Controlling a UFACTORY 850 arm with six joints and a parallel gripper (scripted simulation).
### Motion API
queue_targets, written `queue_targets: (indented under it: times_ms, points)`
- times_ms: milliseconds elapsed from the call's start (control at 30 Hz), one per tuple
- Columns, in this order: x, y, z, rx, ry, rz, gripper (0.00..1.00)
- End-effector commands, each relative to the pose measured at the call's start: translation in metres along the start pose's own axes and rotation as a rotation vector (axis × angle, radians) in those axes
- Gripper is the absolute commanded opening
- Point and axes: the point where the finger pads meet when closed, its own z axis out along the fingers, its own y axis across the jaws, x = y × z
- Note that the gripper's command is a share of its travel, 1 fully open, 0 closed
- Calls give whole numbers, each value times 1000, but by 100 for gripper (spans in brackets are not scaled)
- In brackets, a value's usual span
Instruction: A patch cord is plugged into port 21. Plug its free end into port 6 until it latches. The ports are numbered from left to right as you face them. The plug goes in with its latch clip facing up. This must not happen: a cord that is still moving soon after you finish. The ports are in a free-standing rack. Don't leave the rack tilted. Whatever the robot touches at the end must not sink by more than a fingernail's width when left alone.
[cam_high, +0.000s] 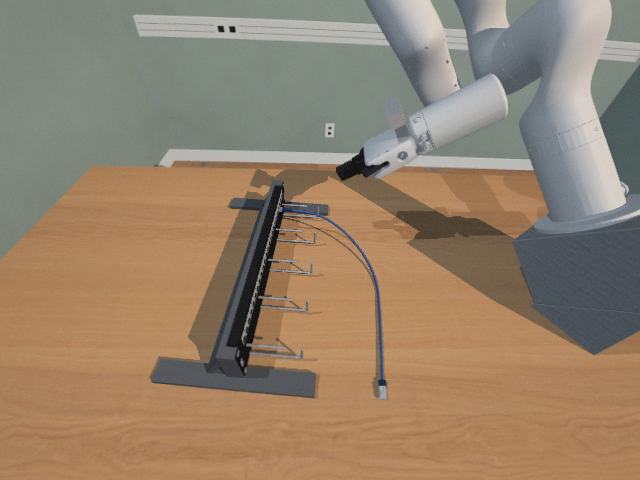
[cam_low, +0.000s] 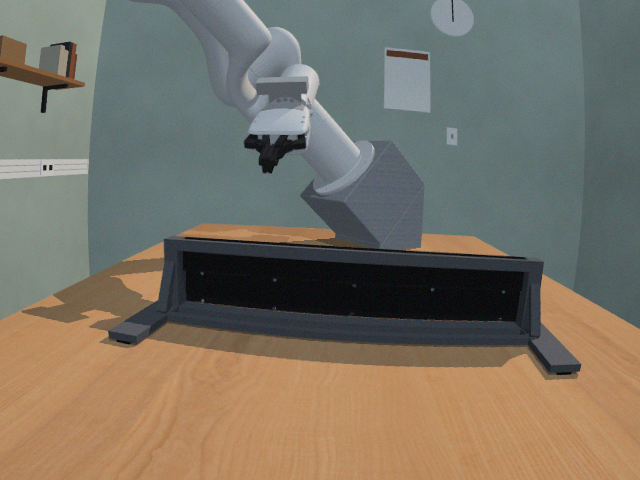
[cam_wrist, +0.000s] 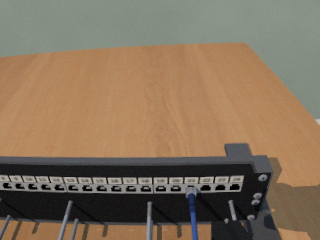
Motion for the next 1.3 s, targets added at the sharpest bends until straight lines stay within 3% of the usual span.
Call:
queue_targets:
  times_ms: [0, 267, 533, 600, 667, 900, 1100, 1167, 1200, 1267]
  points:
    - [0, 0, -2, 0, 1, 0, 0]
    - [-2, -5, 4, -7, -19, 25, 0]
    - [-25, -49, 43, -84, -182, 252, 0]
    - [-25, -49, 43, -84, -182, 252, 0]
    - [-35, -71, 53, -127, -247, 357, 0]
    - [-54, -116, 63, -217, -359, 556, 0]
    - [-73, -163, 63, -311, -452, 744, 0]
    - [-73, -163, 63, -311, -452, 744, 0]
    - [-80, -184, 60, -354, -488, 824, 0]
    - [-85, -197, 58, -381, -510, 873, 0]
